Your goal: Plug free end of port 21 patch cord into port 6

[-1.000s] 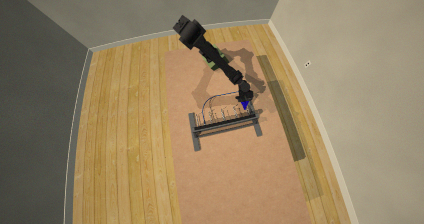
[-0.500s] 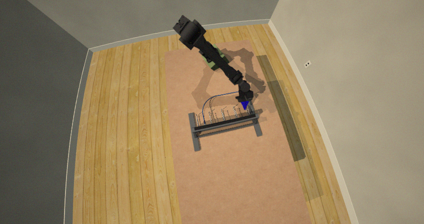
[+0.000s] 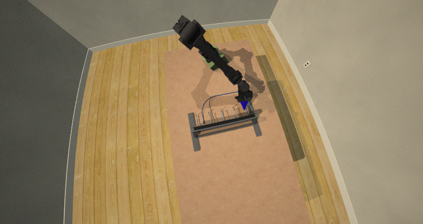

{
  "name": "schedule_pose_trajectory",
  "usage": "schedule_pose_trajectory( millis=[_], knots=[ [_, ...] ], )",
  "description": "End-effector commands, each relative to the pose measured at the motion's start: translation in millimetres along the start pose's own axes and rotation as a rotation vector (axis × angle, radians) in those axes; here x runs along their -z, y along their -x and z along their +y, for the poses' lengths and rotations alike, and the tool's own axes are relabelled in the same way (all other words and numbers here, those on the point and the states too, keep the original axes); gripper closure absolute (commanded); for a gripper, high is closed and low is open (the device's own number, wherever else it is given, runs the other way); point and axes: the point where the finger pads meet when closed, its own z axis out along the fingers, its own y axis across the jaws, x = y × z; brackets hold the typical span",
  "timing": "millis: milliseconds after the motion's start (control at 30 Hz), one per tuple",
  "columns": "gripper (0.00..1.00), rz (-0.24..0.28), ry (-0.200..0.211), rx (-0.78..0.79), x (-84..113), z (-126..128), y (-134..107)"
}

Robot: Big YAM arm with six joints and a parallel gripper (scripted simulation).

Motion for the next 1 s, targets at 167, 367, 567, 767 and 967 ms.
schedule_pose_trajectory(
  millis=[167,367,567,767,967],
  knots=[
    [1.00,-0.023,0.012,0.006,-1.5,9,10],
    [1.00,-0.021,0.012,0.006,-1.4,9,9],
    [1.00,-0.017,0.014,0.010,1.0,9,7],
    [1.00,-0.019,0.015,0.002,17.1,8,9],
    [1.00,-0.020,0.016,-0.006,62.3,6,9]
  ],
)
